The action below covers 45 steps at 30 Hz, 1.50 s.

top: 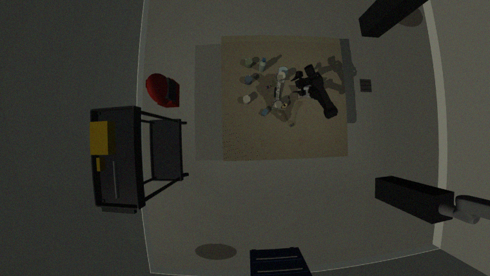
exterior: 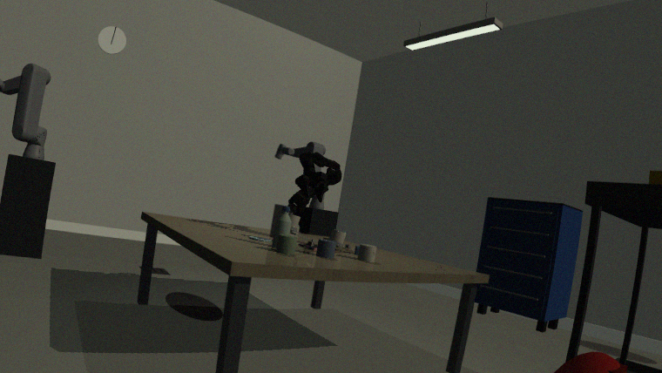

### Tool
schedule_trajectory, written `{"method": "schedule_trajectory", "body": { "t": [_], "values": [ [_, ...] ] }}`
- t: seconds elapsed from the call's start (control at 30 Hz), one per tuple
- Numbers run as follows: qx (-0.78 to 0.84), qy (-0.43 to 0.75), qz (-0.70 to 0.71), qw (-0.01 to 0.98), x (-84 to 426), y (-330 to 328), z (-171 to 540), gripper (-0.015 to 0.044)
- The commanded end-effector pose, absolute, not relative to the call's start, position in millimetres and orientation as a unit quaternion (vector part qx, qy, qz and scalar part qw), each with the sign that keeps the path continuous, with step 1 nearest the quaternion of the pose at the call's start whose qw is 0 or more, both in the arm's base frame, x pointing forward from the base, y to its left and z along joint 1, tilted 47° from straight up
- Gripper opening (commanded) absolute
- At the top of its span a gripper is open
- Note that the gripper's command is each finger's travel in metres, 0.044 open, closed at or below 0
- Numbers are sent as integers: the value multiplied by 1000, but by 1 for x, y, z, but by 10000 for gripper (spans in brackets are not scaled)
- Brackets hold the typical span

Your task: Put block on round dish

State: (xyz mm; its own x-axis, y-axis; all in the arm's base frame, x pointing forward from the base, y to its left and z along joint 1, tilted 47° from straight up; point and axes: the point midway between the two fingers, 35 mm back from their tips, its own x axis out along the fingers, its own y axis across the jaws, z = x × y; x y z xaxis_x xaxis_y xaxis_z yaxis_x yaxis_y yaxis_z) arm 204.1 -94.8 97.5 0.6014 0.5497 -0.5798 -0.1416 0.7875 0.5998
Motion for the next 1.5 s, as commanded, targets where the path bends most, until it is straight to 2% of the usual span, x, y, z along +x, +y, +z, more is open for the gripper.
{"method": "schedule_trajectory", "body": {
  "t": [0.0, 0.53, 1.07, 1.47],
  "values": [
    [210, 404, 241, 857, 216, -90, 100, 440],
    [13, 391, 419, 819, 266, -47, 109, 440],
    [-167, 329, 577, 729, 303, 19, 112, 440],
    [-218, 294, 622, 692, 315, 48, 112, 440]
  ]
}}
